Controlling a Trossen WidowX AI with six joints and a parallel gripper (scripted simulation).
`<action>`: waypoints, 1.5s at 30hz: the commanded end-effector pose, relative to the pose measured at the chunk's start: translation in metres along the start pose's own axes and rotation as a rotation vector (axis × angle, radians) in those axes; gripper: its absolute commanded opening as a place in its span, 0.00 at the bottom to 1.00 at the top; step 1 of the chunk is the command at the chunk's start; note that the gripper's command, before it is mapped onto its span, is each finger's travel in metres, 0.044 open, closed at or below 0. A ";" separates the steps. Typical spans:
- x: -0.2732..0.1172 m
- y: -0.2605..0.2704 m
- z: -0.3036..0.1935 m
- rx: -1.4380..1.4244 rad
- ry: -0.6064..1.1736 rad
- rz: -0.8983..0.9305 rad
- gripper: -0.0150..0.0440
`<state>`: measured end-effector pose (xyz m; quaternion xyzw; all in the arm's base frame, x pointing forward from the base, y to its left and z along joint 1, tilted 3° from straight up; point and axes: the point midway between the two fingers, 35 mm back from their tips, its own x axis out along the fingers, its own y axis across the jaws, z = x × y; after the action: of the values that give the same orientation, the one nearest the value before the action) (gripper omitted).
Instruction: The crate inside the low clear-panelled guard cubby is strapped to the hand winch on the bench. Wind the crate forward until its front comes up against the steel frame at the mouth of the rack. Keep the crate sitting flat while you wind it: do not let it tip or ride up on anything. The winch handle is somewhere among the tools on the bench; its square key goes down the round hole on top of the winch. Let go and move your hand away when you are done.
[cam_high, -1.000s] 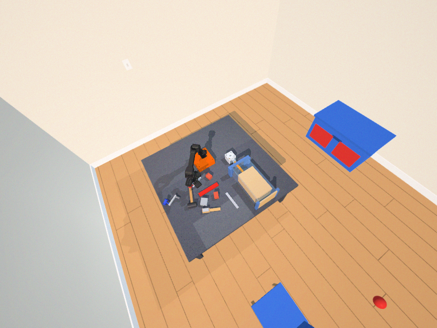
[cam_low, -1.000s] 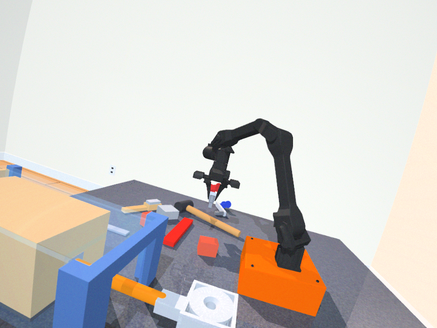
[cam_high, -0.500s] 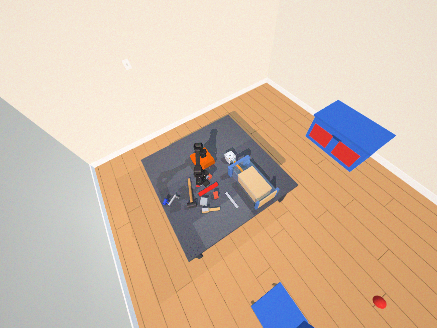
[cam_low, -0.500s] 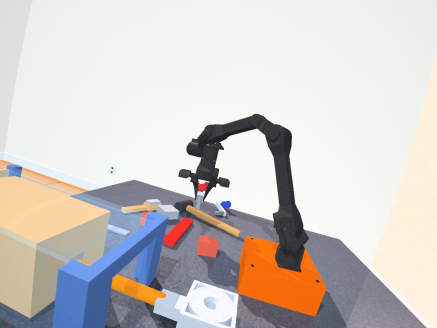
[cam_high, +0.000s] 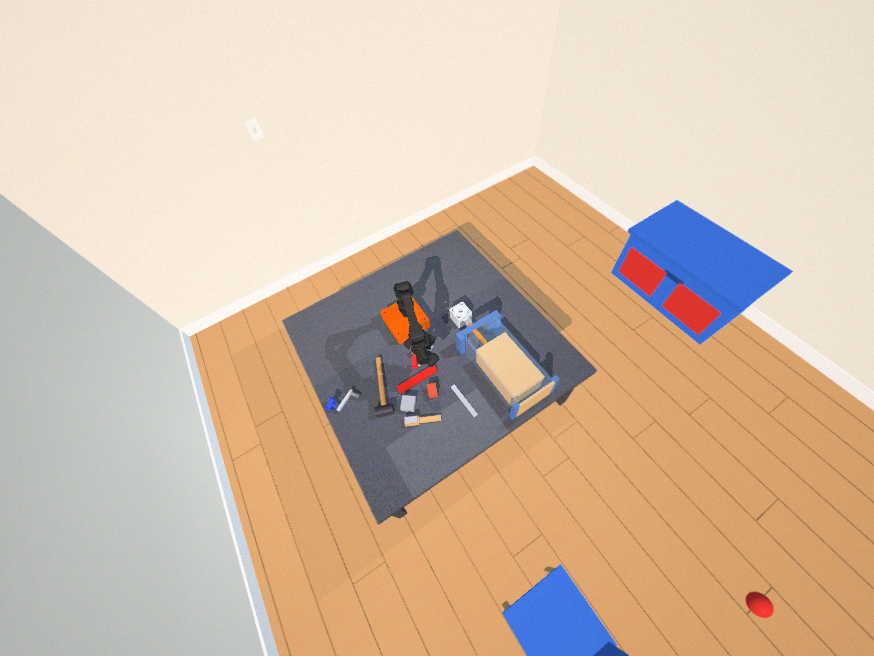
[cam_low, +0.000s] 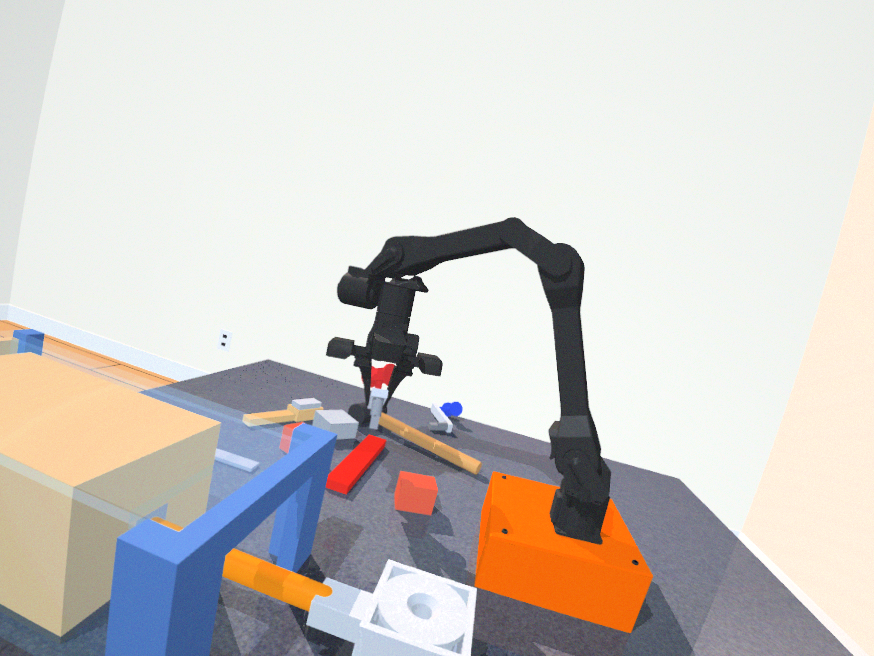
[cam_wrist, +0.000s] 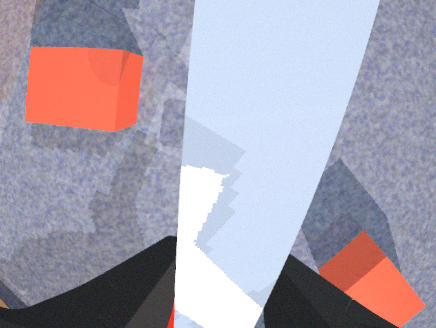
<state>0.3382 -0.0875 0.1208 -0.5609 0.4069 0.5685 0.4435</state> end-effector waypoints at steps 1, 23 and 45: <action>-0.003 -0.007 0.020 -0.016 0.009 0.001 0.25; -0.005 -0.024 0.136 -0.136 0.030 0.025 0.25; -0.009 -0.001 0.246 -0.307 0.087 0.045 0.25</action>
<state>0.2800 0.1381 0.1365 -0.6297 0.3504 0.6105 0.3288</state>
